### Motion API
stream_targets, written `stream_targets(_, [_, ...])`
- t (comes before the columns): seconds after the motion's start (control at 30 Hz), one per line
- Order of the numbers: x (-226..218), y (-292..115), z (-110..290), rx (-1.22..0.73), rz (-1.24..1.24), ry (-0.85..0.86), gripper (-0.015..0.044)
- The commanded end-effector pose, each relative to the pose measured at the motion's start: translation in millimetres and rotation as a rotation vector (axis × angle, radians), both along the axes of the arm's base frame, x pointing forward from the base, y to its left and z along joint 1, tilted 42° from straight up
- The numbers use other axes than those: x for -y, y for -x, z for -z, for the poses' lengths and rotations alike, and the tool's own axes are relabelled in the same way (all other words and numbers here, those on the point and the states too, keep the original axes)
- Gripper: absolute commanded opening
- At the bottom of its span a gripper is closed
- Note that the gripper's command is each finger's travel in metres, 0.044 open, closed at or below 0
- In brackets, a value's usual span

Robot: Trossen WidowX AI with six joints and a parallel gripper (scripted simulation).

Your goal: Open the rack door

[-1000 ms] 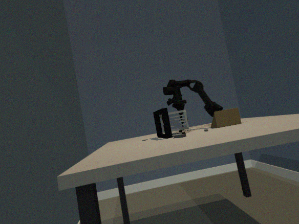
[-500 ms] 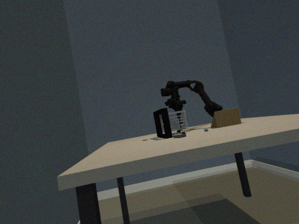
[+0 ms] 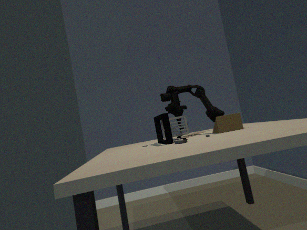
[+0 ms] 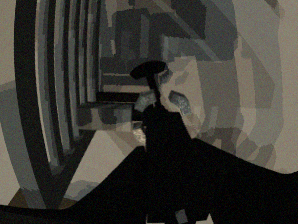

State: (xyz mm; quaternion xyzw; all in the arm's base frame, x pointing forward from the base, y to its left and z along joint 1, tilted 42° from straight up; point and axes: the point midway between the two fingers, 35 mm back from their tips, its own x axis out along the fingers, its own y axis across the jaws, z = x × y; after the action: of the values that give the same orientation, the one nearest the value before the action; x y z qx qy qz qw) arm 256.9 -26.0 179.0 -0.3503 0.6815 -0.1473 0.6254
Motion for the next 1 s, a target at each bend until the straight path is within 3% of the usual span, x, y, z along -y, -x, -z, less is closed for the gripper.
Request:
stream_targets(0.0, [1.2,-0.7,-0.6,-0.003,-0.005,0.003,0.0035])
stream_targets(0.33, [1.2,-0.7,-0.6,-0.003,-0.005,0.003,0.0281])
stream_targets(0.97, [-19.3,1.3,-23.1,0.060,-0.084,-0.034,0.0281])
